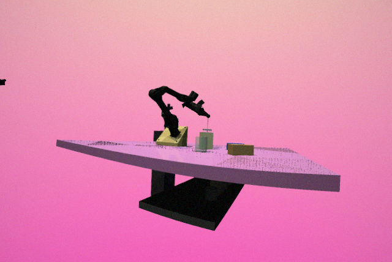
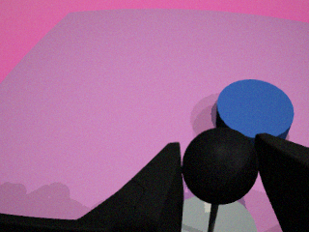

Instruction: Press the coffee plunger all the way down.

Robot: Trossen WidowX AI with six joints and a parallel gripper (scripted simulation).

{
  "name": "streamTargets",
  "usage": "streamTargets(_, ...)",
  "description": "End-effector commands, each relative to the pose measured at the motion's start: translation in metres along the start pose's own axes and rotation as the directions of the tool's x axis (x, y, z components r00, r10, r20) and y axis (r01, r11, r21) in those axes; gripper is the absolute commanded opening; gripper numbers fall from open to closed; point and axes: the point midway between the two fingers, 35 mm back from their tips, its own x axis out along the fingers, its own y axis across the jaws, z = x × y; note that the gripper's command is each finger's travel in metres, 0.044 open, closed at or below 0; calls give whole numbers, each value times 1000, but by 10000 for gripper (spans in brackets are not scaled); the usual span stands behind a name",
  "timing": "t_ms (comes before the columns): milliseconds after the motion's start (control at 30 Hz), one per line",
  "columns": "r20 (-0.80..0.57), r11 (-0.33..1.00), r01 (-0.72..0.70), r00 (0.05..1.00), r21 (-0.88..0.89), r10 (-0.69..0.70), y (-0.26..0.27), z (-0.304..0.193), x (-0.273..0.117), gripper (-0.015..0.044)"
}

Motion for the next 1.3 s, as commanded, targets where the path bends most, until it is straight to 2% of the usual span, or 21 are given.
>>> streamTargets(0,-28,1000,-9,1000,-12,9,1,-16,8,119)
streamTargets(1267,-23,1000,-7,1000,-15,6,-1,-58,43,119)
